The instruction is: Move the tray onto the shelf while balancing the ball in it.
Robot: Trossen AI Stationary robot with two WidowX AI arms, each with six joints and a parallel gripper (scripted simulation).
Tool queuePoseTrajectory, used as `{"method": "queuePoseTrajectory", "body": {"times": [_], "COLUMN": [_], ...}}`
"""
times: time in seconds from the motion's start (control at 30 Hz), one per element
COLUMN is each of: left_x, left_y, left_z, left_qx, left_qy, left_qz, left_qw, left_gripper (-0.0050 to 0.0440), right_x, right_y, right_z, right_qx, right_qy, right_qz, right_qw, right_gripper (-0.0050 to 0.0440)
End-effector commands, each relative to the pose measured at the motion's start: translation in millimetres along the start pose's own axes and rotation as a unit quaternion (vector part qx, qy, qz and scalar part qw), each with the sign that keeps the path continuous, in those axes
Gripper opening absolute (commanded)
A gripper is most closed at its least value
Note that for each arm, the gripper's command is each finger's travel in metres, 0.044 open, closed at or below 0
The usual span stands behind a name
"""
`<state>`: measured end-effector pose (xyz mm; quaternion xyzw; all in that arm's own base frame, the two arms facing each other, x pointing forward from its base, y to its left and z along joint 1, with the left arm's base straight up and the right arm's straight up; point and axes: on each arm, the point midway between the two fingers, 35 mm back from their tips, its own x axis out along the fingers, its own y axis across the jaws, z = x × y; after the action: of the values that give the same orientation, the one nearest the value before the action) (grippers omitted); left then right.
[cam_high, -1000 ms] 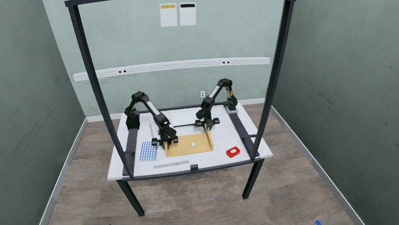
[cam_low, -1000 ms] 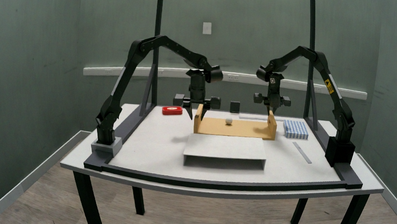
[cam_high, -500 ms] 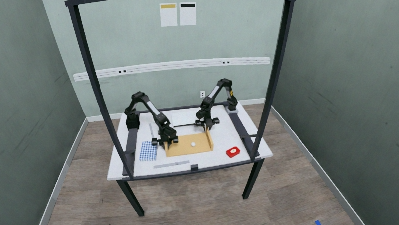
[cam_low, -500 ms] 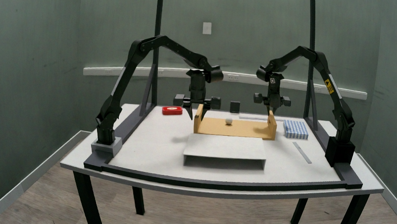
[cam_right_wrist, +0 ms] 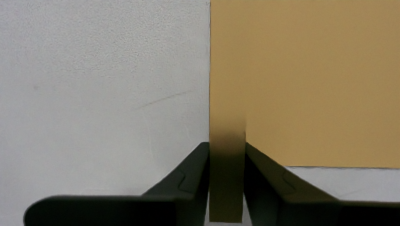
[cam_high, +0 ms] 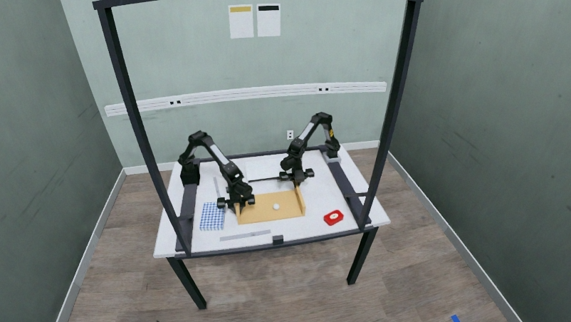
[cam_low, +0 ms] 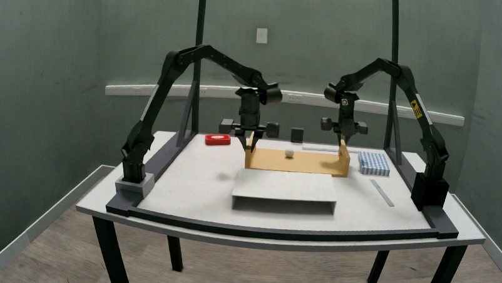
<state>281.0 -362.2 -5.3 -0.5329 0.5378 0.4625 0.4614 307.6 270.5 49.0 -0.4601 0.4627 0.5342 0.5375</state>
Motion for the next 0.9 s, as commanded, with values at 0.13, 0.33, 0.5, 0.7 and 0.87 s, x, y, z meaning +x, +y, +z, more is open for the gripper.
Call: {"method": "queuePoseTrajectory", "body": {"times": [0.13,0.33,0.5,0.7,0.87], "left_x": [-6.6,-5.4,-5.4,-20.2,-29.7], "left_y": [-5.2,-5.3,-7.1,-10.6,-9.8], "left_z": [2.3,2.7,0.1,-6.7,-10.4], "left_qx": [-0.005,-0.005,-0.007,-0.006,-0.005], "left_qy": [0.001,0.0,0.002,0.015,0.024], "left_qz": [-0.008,-0.008,-0.012,-0.023,-0.022], "left_qw": [1.0,1.0,1.0,1.0,0.999], "left_gripper": [0.0074,0.0074,0.0074,0.0074,0.0074], "right_x": [-8.0,-6.3,-8.7,-22.5,-27.1], "right_y": [-2.7,-2.5,-4.5,-7.3,-6.6], "right_z": [4.5,4.6,3.3,6.7,9.0], "right_qx": [-0.004,-0.005,-0.005,-0.008,-0.009], "right_qy": [-0.012,-0.011,-0.013,-0.02,-0.022], "right_qz": [-0.01,-0.008,-0.01,-0.022,-0.023], "right_qw": [1.0,1.0,1.0,1.0,0.999], "right_gripper": [0.0069,0.0071,0.0073,0.0073,0.0073]}}
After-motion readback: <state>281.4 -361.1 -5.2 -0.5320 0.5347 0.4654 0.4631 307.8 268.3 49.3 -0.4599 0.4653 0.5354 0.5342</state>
